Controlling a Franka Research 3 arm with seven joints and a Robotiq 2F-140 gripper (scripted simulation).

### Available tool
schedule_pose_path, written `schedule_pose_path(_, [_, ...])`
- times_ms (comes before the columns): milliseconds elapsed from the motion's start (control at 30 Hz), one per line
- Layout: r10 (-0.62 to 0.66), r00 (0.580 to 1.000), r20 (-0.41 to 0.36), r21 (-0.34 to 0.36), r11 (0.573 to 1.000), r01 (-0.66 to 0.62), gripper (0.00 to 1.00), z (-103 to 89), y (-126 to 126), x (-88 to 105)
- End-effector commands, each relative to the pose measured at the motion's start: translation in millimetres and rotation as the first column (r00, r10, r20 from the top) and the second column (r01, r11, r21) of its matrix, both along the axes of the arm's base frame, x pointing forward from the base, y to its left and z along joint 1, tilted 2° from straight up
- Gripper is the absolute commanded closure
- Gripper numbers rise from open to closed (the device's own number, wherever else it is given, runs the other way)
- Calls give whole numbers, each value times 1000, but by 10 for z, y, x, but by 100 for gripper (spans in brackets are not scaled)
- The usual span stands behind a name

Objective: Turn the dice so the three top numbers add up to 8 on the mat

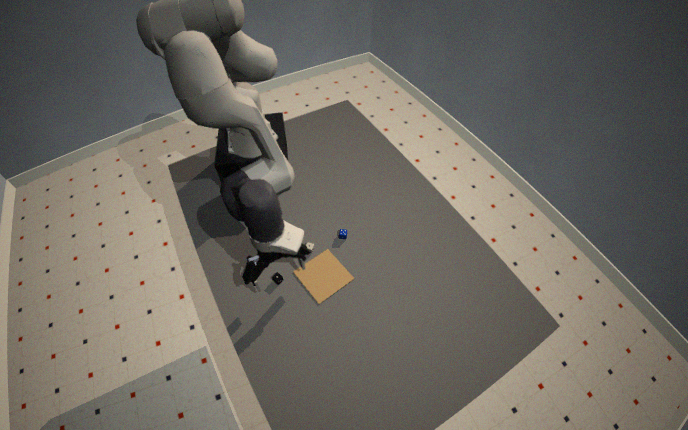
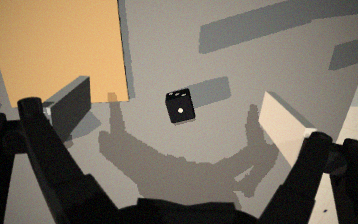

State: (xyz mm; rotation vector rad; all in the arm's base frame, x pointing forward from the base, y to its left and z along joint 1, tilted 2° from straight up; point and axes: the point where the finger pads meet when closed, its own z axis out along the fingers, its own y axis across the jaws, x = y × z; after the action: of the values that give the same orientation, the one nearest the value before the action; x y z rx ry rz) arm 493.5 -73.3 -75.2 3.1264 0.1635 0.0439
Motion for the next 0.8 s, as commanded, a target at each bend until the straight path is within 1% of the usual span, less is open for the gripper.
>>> schedule_pose_path(0, [-6,1000,4,0,1000,6,0,6,-5,19])
schedule_pose_path(500, [-6,1000,4,0,1000,6,0,5,9,12])
schedule_pose_path(633, [-6,1000,4,0,1000,6,0,2,138,-50])
schedule_pose_path(767, [-6,1000,4,0,1000,6,0,-4,405,-178])
